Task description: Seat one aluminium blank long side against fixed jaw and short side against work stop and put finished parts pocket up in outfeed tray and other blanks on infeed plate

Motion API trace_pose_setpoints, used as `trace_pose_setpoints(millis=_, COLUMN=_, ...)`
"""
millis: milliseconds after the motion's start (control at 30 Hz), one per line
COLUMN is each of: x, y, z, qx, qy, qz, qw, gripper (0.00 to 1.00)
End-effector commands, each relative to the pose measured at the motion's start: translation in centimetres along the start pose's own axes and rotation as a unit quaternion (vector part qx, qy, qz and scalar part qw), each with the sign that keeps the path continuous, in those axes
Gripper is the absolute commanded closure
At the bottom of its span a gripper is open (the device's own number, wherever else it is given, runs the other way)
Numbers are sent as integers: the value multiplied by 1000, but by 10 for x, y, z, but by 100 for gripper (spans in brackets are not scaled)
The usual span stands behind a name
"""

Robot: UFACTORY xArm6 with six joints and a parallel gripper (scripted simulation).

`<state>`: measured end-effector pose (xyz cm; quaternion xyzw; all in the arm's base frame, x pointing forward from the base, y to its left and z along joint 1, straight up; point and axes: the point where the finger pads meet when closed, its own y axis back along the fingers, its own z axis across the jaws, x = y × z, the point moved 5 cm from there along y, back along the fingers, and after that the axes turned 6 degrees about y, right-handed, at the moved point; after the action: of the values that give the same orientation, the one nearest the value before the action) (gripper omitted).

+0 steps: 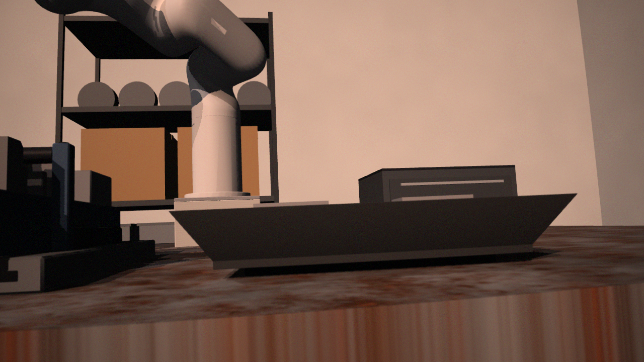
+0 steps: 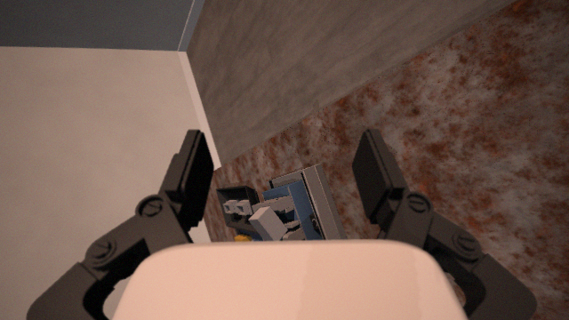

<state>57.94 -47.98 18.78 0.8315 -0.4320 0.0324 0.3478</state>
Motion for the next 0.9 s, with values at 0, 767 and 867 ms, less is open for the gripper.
trace_pose_setpoints(millis=0, x=2, y=2, z=-2, qx=0, qy=2, qz=2, qw=1000, gripper=0)
trace_pose_setpoints(millis=767, x=-12, y=-28, z=-29, qx=-16, qy=-2, qz=-33, qw=999, gripper=0)
trace_pose_setpoints(millis=867, x=-21, y=-43, z=-43, qx=-25, qy=-3, qz=-50, qw=998, gripper=0)
